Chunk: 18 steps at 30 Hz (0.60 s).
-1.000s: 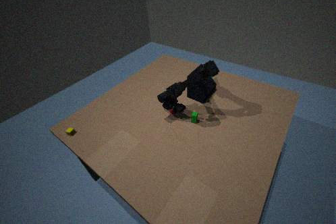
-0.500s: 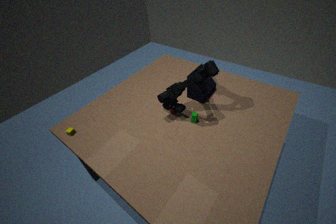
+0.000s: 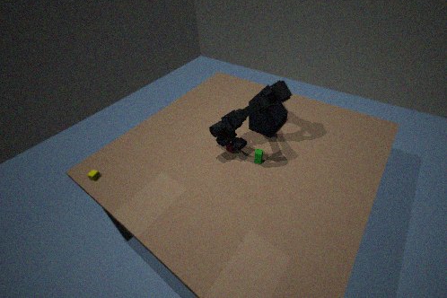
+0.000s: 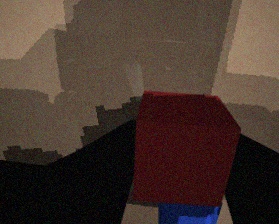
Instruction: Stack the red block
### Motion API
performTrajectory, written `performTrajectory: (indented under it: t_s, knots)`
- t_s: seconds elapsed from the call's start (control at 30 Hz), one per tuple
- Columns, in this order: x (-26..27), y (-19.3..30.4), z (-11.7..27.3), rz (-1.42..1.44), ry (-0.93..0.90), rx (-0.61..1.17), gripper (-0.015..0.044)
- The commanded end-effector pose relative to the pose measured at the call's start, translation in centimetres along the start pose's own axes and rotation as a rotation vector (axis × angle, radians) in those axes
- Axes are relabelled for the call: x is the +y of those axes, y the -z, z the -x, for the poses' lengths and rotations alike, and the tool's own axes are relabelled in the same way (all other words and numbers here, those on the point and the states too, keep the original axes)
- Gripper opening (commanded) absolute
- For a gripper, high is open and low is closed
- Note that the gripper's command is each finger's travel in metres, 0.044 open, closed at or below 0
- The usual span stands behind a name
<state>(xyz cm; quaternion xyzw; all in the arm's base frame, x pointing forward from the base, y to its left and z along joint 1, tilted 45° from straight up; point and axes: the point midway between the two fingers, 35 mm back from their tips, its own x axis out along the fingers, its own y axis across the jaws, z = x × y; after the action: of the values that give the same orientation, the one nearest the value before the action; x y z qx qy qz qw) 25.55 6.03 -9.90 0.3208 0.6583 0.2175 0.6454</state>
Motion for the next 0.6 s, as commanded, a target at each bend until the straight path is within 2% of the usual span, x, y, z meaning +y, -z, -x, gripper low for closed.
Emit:
performTrajectory:
  t_s: [0.0, 0.17, 0.27, 0.57]
  knots:
    - [0.0, 0.1, 0.0, -0.006, -0.001, 0.003, 0.0000]
    - [0.0, 0.1, 0.0, -0.006, -0.001, 0.003, 0.0000]
    - [0.0, 0.0, 1.1, 0.000, 0.001, 0.000, 0.0079]
    - [-0.1, -0.1, 8.4, 0.001, 0.004, -0.001, 0.0315]
